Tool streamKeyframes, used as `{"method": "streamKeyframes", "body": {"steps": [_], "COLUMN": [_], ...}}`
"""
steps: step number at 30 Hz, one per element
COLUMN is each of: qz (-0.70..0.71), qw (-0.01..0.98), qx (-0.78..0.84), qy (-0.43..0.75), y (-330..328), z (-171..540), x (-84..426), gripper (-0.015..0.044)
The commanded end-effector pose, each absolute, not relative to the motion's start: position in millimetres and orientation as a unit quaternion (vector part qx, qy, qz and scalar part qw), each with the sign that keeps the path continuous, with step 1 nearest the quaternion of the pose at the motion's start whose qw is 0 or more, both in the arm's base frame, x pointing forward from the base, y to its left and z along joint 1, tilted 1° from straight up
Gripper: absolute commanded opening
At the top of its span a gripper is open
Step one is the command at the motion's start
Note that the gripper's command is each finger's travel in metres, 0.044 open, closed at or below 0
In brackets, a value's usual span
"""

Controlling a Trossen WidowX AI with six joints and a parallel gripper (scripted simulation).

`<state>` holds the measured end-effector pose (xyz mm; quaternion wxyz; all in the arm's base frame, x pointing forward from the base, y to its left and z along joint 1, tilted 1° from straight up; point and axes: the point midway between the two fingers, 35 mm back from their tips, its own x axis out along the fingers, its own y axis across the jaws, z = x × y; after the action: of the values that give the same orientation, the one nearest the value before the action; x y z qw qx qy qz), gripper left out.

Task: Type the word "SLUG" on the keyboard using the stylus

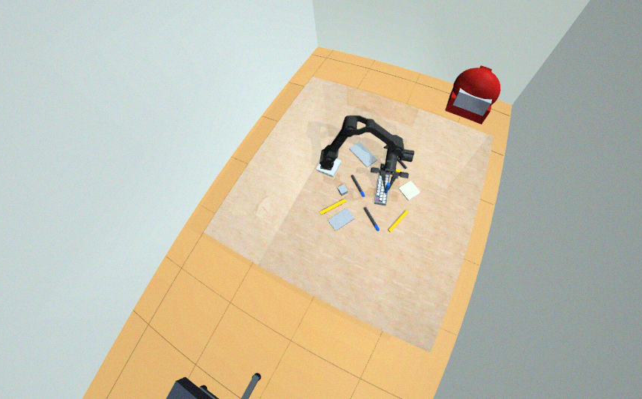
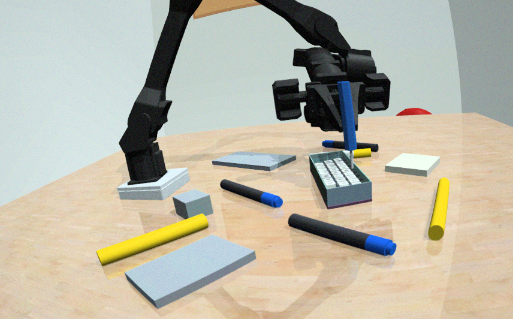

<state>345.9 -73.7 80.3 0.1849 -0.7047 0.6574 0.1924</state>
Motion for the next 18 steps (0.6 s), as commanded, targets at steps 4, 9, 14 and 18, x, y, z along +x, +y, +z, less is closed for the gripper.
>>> {"method": "streamKeyframes", "body": {"steps": [4,9,14,18], "qz": [0.191,0.191,0.191,0.191], "qw": [0.182,0.182,0.182,0.182], "qx": [-0.706,-0.706,-0.706,-0.706], "qy": [0.657,0.657,0.657,0.657], "y": [-75.7,-75.7,-75.7,-75.6], "z": [80.8,80.2,77.2,73.7], "x": [348.4,348.4,348.4,348.4], "gripper": [0.0079,0.0081,0.0081,0.0081]}}
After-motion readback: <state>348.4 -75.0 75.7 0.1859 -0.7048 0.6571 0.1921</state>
